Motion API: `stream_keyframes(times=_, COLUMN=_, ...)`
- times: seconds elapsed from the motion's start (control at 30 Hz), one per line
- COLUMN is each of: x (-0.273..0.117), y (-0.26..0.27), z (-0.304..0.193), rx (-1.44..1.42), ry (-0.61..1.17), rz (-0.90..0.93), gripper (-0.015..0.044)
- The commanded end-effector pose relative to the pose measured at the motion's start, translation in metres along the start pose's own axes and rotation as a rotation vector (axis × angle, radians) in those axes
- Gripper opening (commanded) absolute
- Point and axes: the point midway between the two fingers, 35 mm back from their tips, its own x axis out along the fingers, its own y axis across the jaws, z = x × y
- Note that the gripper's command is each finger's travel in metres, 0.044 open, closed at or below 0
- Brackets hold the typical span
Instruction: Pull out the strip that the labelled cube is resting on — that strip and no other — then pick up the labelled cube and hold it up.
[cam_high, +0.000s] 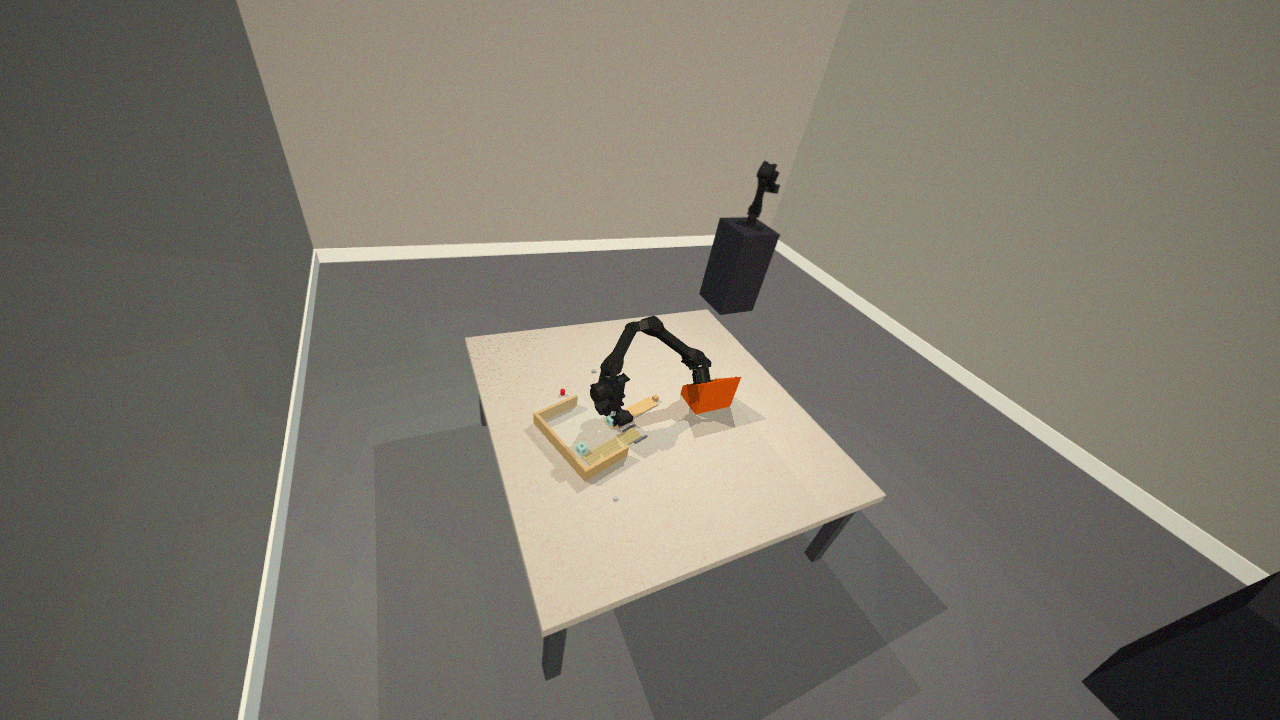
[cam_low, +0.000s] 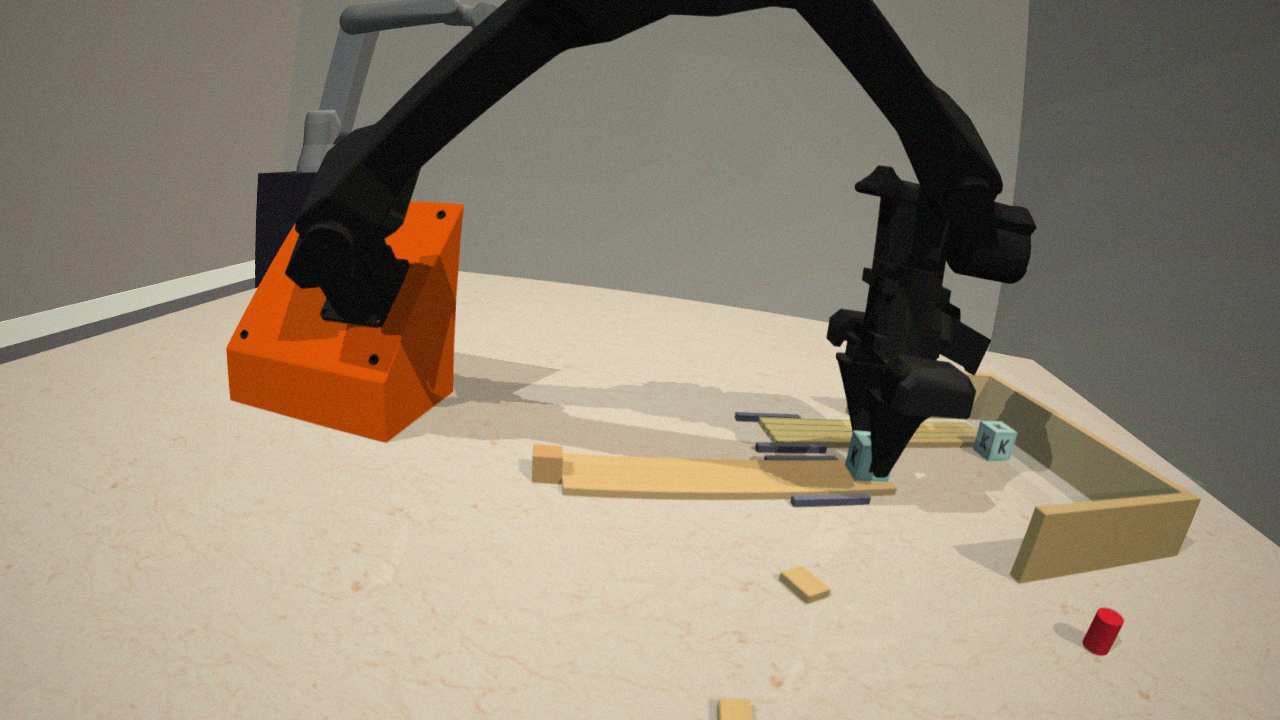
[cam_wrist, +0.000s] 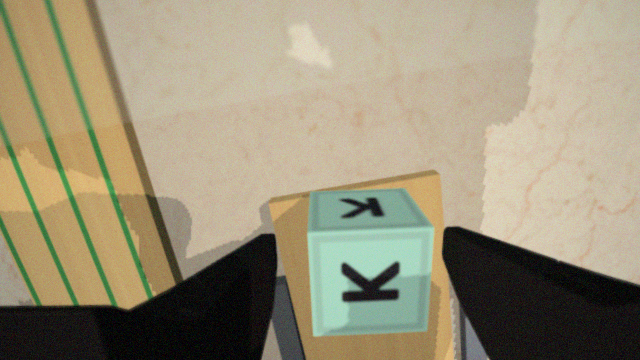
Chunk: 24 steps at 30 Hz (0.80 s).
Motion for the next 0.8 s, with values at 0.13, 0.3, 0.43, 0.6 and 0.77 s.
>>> stream_keyframes(times=0.13, x=0.002, y=0.0, z=0.0, rx=0.0, ry=0.001, rz=0.0, gripper=0.0171)
stream_keyframes(times=0.3, x=0.002, y=0.0, z=0.0, rx=0.0, ry=0.001, rz=0.0, gripper=0.0118)
stream_keyframes(times=0.43, x=0.002, y=0.0, z=0.0, rx=0.0, ry=0.001, rz=0.0, gripper=0.0072)
stream_keyframes(times=0.6, x=-0.006, y=0.001, z=-0.01, rx=-0.001, ry=0.001, rz=0.0, gripper=0.0)
stream_keyframes(times=0.77, x=-0.02, y=0.004, z=-0.029, rx=-0.004, ry=0.002, rz=0.0, gripper=0.0)
